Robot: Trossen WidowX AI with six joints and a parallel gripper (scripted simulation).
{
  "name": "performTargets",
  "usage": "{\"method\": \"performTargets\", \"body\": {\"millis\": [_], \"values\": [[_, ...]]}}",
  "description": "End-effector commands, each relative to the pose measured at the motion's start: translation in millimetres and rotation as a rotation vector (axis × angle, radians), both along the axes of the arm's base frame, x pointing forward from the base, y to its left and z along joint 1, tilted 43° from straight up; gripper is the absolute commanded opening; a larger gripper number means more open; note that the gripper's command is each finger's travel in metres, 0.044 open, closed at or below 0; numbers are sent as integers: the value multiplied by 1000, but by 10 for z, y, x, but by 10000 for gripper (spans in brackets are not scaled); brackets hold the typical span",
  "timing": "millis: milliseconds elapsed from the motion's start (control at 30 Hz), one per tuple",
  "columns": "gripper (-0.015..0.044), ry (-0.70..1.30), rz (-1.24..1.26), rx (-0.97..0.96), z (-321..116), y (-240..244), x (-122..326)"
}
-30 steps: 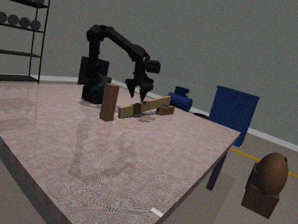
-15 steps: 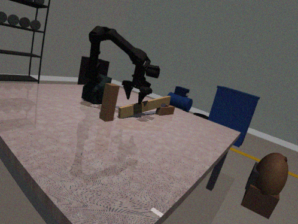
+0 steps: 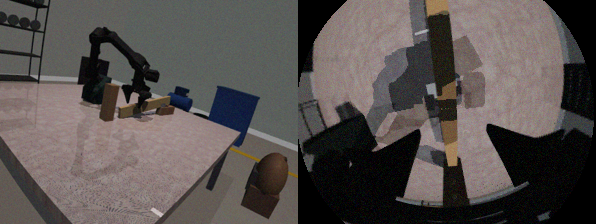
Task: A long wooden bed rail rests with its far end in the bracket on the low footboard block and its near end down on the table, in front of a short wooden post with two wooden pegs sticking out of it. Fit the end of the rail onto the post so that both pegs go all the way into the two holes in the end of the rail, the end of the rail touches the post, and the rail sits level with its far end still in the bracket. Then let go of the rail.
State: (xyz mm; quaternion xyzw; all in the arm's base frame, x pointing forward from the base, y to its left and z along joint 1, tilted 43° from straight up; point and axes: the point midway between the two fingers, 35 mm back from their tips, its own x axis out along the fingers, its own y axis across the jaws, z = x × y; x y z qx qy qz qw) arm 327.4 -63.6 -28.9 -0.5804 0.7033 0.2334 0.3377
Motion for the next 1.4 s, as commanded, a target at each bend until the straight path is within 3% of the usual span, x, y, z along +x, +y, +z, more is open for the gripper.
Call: {"method": "performTargets", "body": {"millis": [0,800,1267,1367], "values": [[440,17,3,-6,-68,-61,-46],[440,18,3,-10,-321,-303,-104],[72,18,3,-10,-321,-303,-104],[52,18,3,-10,-321,-303,-104]]}}
